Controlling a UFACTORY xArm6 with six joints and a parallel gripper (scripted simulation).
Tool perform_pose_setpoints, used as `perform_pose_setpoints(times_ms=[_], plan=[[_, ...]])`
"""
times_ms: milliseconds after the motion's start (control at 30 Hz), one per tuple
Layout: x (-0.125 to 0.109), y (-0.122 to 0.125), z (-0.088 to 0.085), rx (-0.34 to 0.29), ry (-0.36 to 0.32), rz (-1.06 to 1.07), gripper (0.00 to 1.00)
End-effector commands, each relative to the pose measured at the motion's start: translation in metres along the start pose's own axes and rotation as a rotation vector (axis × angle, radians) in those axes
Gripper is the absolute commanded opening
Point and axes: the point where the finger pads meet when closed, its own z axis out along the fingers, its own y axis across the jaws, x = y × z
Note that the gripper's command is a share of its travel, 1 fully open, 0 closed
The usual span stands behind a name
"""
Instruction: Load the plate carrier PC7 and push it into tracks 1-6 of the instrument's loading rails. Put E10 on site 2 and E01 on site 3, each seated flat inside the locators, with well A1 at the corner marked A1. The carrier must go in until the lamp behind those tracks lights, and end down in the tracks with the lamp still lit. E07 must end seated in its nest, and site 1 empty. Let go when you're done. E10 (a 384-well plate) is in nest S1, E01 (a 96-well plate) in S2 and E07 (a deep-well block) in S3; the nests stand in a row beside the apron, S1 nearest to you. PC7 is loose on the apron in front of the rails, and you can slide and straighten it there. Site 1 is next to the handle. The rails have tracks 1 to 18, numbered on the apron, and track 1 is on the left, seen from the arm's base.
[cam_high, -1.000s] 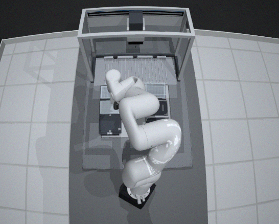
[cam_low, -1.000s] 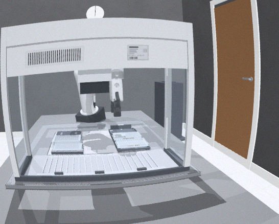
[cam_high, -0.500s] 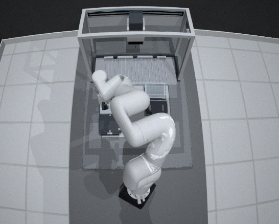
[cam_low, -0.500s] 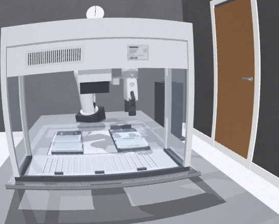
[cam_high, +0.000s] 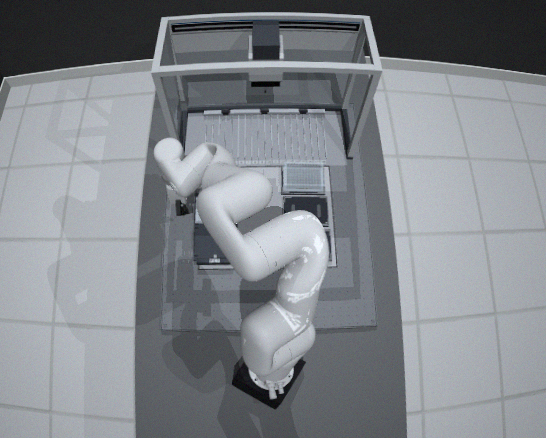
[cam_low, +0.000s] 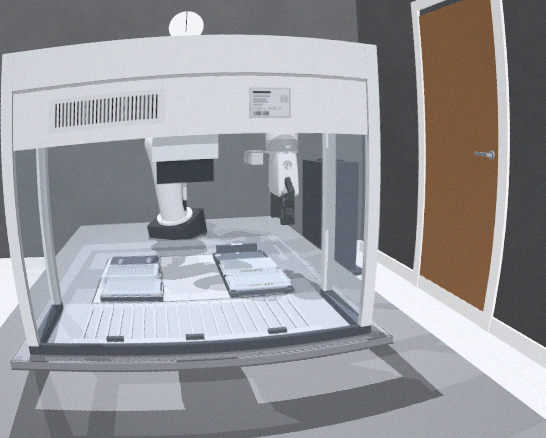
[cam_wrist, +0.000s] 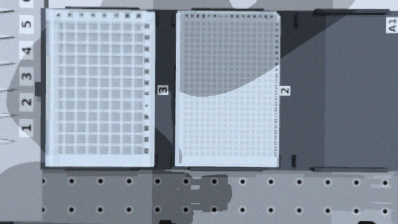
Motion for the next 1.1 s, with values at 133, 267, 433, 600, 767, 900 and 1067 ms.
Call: perform_pose_setpoints(times_ms=[133, 267, 433, 600, 767, 900, 1067], plan=[[-0.020, -0.002, -0.001, 0.001, 0.001, 0.001, 1.00], [-0.020, -0.002, -0.001, 0.001, 0.001, 0.001, 1.00], [-0.020, -0.002, -0.001, 0.001, 0.001, 0.001, 1.00], [-0.020, -0.002, 0.001, 0.001, 0.001, 0.001, 1.00], [-0.020, -0.002, 0.009, 0.001, 0.001, 0.001, 1.00], [-0.020, -0.002, 0.012, 0.001, 0.001, 0.001, 1.00], [-0.020, -0.002, 0.021, 0.001, 0.001, 0.001, 1.00]])
